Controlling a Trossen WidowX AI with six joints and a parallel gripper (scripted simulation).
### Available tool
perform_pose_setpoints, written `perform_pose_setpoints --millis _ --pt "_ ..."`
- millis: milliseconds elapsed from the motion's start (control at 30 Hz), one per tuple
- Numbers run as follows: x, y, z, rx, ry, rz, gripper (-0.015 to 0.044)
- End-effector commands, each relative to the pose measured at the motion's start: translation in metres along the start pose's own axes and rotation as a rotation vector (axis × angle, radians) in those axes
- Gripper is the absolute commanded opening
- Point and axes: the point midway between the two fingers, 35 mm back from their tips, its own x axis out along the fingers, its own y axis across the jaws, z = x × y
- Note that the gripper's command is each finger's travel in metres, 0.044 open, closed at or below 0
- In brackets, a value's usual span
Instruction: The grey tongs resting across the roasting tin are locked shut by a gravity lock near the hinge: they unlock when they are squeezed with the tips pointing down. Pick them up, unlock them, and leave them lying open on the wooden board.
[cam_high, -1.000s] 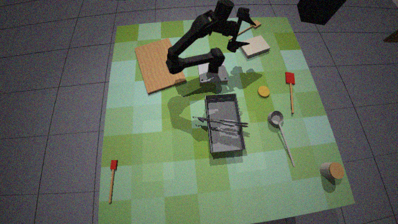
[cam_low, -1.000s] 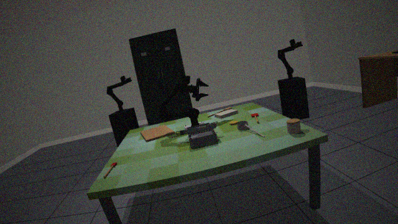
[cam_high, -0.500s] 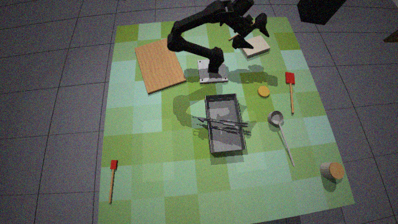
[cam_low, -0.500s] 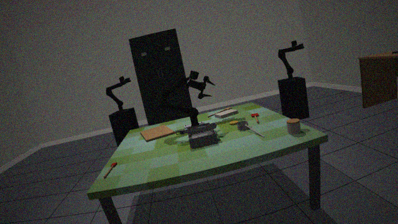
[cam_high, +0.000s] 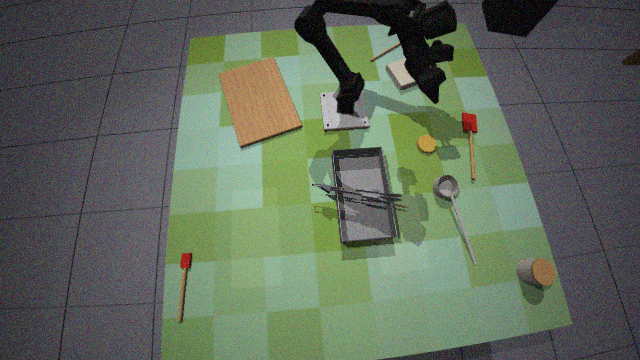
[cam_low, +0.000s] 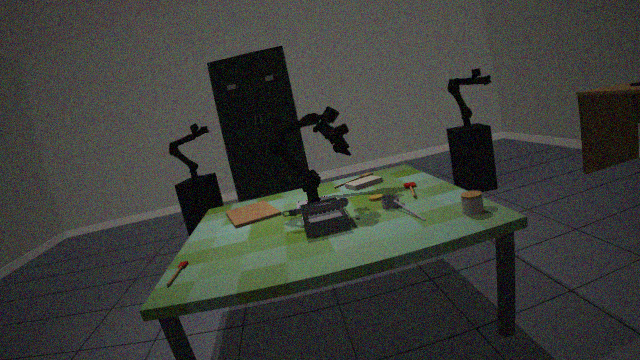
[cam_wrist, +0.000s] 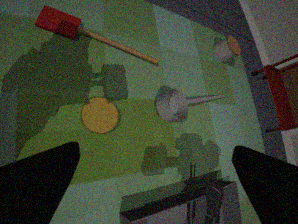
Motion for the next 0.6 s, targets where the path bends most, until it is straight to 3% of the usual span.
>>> perform_pose_setpoints --millis 0,567 --pt "0.042 -0.051 -0.027 0.710 0.244 -0.056 0.0440" --pt "0.100 -0.128 -0.129 2.026 0.583 -0.390 0.0440"
